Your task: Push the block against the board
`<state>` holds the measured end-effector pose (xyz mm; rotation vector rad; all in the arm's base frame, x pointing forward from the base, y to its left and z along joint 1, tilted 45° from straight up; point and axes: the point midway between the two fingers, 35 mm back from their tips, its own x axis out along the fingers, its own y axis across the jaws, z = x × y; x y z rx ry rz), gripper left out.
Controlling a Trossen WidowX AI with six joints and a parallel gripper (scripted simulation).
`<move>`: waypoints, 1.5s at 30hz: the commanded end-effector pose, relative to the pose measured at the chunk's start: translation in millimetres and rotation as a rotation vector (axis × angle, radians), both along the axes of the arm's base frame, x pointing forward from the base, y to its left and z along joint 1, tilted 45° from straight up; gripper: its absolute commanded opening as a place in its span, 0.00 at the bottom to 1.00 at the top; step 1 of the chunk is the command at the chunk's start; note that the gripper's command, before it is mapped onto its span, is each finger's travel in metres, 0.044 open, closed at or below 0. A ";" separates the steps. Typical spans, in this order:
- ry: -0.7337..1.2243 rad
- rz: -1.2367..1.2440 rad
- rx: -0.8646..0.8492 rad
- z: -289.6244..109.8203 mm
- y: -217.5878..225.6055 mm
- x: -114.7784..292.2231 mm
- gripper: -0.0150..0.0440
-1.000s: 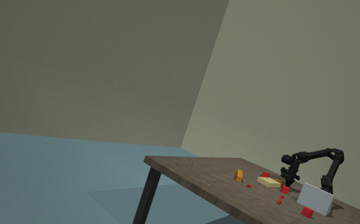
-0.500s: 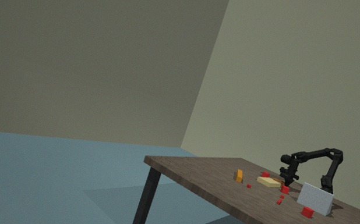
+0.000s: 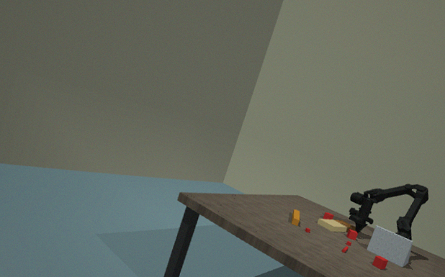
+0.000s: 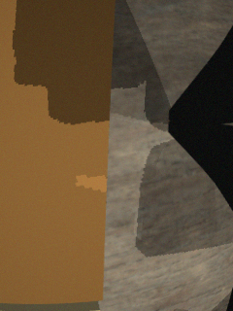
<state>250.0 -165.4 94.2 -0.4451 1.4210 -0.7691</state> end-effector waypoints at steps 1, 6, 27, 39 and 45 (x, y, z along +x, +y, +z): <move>0.005 0.002 0.000 -2.3 1.6 -8.8 0.25; 0.006 0.002 0.000 -3.9 2.9 -16.8 0.25; -0.030 -0.035 0.000 37.1 39.6 -15.7 0.25; -0.325 -0.331 -0.008 53.5 24.8 0.3 0.25; -0.472 -0.478 -0.014 61.8 16.6 7.5 0.25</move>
